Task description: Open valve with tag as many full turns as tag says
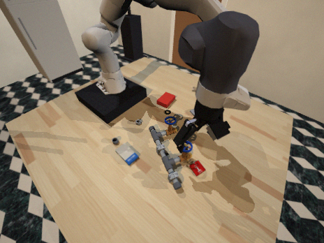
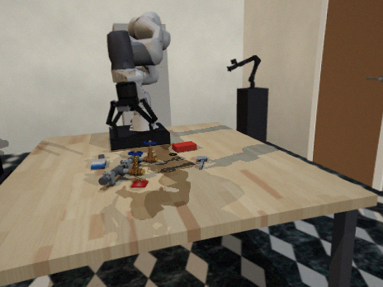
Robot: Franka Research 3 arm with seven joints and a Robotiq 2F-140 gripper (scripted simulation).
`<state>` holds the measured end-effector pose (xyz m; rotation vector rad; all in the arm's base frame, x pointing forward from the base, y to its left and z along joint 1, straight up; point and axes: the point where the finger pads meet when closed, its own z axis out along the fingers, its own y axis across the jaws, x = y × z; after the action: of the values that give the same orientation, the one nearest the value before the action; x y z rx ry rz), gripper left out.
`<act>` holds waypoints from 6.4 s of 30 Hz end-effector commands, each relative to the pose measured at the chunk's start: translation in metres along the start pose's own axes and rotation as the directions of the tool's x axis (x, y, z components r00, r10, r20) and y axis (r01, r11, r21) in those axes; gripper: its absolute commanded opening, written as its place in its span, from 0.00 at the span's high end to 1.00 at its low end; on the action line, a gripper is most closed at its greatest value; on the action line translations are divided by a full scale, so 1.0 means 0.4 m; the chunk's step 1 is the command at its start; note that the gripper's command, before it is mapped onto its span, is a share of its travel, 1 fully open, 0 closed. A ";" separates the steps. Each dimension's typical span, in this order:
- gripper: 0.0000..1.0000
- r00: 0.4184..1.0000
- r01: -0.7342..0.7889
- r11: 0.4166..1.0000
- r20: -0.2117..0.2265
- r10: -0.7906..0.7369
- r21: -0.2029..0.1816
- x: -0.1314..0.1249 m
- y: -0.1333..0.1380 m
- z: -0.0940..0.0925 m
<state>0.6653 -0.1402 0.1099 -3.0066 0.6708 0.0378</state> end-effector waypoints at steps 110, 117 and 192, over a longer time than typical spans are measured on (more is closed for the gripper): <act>0.00 -0.288 -0.940 -0.279 -0.017 0.958 0.197 -0.076 0.038 0.126; 0.00 -0.288 -0.940 -0.279 -0.017 0.958 0.197 -0.070 0.040 0.158; 0.90 0.375 -0.910 0.393 -0.144 0.916 0.134 -0.066 0.042 0.185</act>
<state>0.6334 -0.1396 0.0367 -1.8460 2.4962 -0.2123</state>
